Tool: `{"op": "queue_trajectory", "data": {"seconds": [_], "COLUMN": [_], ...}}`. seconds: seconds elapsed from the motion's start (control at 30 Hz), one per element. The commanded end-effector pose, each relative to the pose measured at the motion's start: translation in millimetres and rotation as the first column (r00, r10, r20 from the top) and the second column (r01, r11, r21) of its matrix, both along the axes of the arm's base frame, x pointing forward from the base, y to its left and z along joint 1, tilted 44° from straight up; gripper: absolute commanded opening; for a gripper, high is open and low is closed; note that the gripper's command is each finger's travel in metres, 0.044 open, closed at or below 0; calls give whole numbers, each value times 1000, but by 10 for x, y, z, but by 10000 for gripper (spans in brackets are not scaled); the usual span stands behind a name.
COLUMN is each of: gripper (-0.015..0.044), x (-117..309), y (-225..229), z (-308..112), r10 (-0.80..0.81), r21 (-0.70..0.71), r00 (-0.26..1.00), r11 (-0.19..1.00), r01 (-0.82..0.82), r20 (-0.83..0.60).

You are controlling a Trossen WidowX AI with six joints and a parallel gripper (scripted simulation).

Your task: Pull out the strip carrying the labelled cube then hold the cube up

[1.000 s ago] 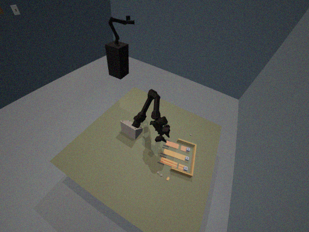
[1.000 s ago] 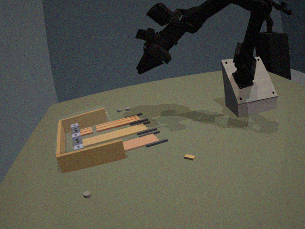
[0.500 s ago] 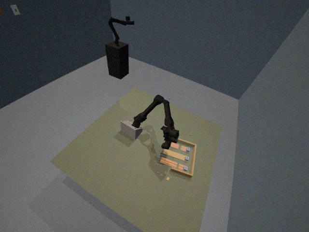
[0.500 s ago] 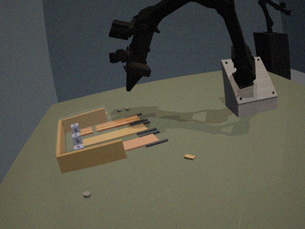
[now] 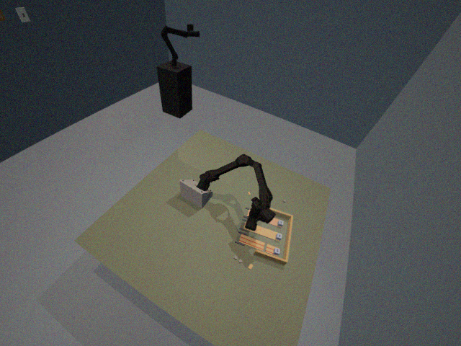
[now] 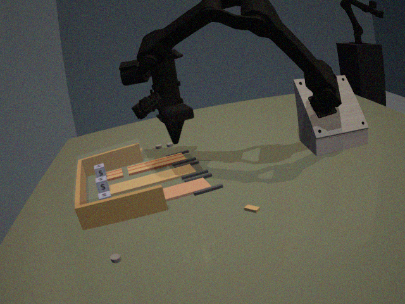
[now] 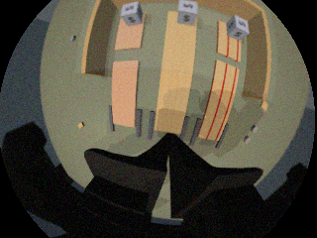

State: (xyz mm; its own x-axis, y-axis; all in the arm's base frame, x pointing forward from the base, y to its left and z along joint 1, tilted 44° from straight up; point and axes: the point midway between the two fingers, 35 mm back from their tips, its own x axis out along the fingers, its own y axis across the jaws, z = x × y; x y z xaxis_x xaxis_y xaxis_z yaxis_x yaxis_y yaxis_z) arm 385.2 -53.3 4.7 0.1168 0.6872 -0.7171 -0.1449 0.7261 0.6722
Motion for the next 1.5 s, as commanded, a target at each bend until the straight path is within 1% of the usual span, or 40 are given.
{"op": "queue_trajectory", "data": {"seconds": [0.0, 1.47], "gripper": [0, 0], "x": [8, 50], "y": [-8, 476], "z": [-19, -513], "r10": [11, 11], "r21": [-2, 2], "r00": [1000, 1000], "r11": [1000, 1000], "r01": [-11, -11], "r20": [-4, -3]}}
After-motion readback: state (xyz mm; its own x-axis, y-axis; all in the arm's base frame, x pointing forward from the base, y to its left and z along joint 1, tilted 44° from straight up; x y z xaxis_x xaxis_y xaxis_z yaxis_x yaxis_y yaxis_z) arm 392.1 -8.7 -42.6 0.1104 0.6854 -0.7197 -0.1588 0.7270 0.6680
